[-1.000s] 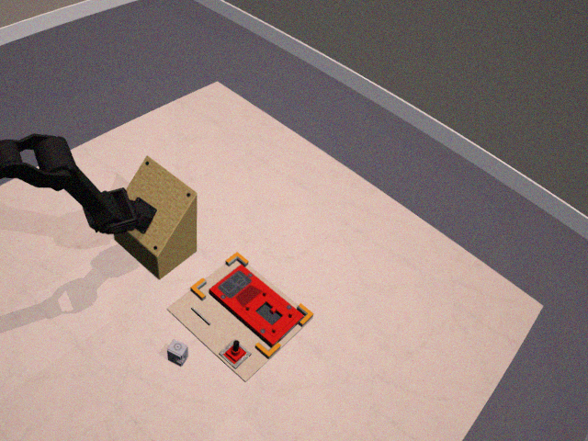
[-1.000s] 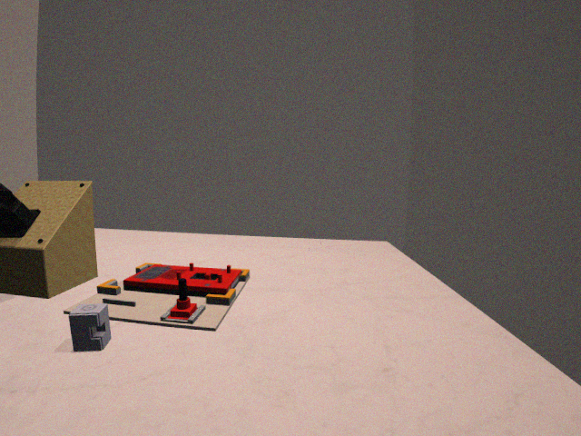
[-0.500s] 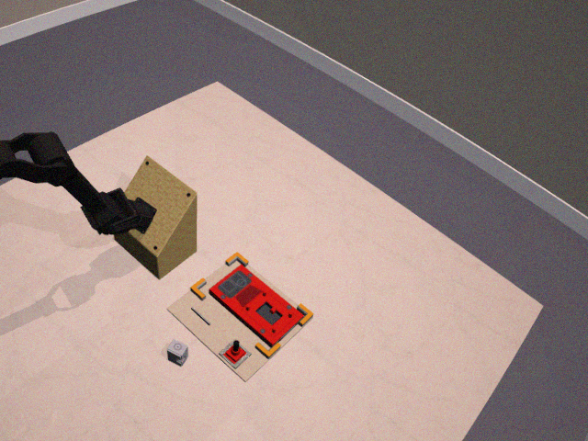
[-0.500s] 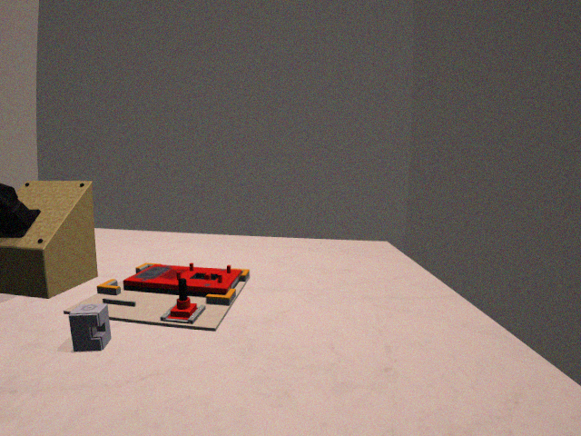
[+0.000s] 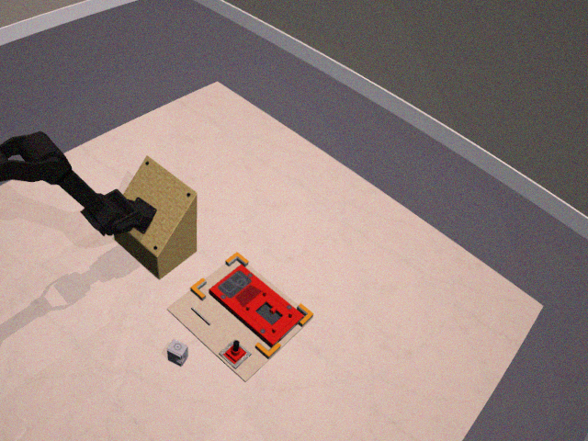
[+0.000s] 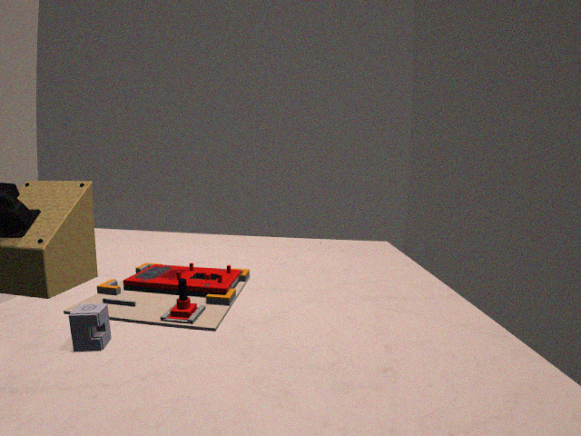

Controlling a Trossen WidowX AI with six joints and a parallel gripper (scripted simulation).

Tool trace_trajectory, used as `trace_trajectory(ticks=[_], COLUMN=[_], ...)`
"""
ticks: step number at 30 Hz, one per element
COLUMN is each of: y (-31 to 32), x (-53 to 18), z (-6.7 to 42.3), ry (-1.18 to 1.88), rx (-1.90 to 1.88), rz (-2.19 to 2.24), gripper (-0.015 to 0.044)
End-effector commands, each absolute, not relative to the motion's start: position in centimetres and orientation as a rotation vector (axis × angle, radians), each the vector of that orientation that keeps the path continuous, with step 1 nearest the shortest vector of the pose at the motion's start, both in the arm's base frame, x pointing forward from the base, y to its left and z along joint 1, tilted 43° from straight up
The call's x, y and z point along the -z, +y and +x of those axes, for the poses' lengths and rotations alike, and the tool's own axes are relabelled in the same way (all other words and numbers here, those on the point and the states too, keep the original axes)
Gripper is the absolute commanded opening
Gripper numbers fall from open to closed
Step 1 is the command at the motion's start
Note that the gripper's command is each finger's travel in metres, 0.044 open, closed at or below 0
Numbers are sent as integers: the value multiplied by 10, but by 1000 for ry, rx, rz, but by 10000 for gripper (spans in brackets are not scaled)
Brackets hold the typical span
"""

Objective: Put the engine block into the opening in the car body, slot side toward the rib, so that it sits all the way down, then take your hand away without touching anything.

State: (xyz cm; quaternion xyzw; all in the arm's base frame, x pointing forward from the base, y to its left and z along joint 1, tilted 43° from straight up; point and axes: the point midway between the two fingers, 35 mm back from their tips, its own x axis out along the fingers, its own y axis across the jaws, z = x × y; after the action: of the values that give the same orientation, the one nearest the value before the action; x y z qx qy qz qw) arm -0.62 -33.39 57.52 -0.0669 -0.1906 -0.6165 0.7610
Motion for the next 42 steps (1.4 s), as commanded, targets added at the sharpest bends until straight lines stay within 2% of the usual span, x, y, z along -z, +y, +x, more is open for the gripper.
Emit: trace_trajectory(ticks=[1, 22, 42], y=[-347, -382, -377], x=[-559, -476, -404], z=[4, 75, 149], ry=[-350, 11, 339], rx=[1350, 1297, 1153], rz=[-131, -106, -152], gripper=[440, 440, 440])
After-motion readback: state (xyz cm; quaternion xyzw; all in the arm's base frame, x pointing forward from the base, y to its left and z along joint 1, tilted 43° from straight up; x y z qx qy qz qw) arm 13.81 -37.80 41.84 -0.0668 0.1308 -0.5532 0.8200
